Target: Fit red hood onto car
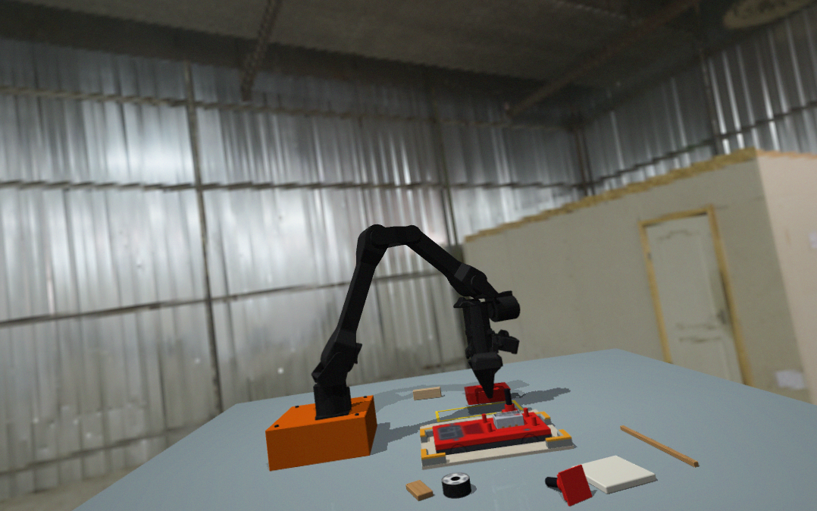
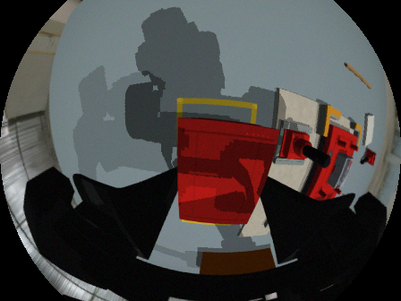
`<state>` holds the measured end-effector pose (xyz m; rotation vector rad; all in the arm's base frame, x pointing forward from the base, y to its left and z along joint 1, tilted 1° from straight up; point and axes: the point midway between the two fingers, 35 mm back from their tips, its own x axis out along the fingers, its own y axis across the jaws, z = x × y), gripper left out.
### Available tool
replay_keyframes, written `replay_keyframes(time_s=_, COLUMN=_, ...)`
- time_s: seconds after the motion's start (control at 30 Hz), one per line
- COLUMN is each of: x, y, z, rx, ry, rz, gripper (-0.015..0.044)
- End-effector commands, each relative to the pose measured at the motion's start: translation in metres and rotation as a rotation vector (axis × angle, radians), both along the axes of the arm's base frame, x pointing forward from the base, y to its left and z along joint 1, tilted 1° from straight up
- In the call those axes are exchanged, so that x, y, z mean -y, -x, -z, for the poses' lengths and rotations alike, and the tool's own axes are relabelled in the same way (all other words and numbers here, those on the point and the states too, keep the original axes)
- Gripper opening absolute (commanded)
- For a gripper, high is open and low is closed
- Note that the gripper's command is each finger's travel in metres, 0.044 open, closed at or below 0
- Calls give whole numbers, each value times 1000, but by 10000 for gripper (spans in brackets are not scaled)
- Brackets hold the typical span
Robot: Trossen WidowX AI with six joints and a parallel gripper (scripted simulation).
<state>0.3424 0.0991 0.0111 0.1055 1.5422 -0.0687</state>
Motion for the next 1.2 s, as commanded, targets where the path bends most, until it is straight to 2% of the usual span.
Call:
replay_keyframes(time_s=0.0, x=0, y=-2, z=-15, rx=12, ry=-3, rz=-1, gripper=0)
replay_keyframes(time_s=0.5, x=1, y=0, z=-62, rx=12, ry=-3, rz=-1, gripper=0)
replay_keyframes(time_s=0.8, x=2, y=1, z=-67, rx=5, ry=-1, rz=2, gripper=0)
replay_keyframes(time_s=1.17, x=46, y=-6, z=-68, rx=7, ry=1, rz=-4, gripper=0)
